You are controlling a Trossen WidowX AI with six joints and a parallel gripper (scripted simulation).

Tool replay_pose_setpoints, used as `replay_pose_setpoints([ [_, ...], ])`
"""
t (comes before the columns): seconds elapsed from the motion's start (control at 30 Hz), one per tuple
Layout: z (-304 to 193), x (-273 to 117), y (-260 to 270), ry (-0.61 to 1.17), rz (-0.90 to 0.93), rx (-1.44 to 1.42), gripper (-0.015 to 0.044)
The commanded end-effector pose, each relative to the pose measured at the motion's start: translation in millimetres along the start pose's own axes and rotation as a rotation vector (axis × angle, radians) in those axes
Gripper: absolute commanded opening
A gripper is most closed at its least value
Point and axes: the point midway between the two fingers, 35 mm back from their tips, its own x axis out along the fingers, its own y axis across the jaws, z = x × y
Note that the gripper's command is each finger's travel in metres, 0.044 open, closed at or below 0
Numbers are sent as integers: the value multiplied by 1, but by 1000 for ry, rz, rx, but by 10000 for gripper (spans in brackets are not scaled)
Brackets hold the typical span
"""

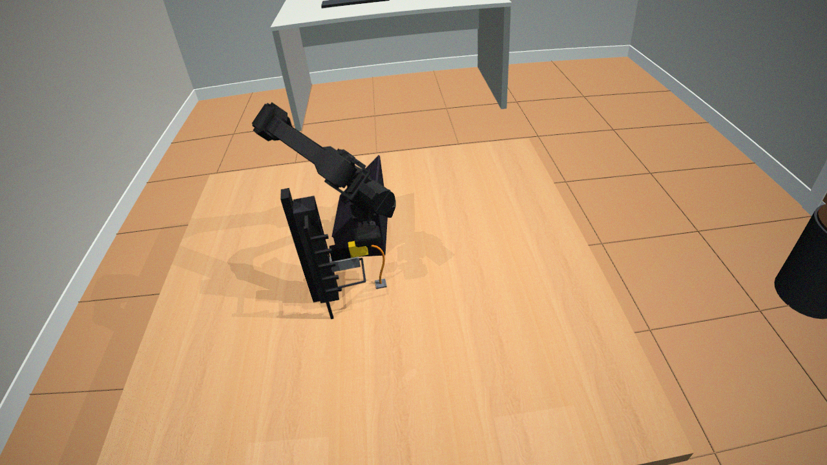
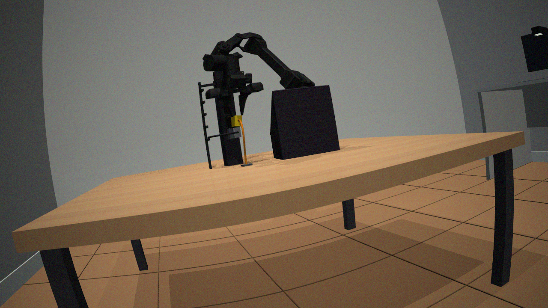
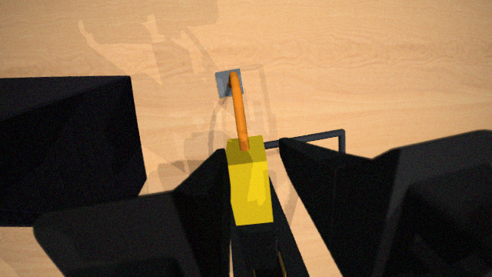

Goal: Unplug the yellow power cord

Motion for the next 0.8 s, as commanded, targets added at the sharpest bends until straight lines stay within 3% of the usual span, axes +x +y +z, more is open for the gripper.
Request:
replay_pose_setpoints([
  [0.0, -1, 0, 0, 4, 1, -3, 160],
  [0.77, -17, -8, 1, -13, -3, -24, 160],
])
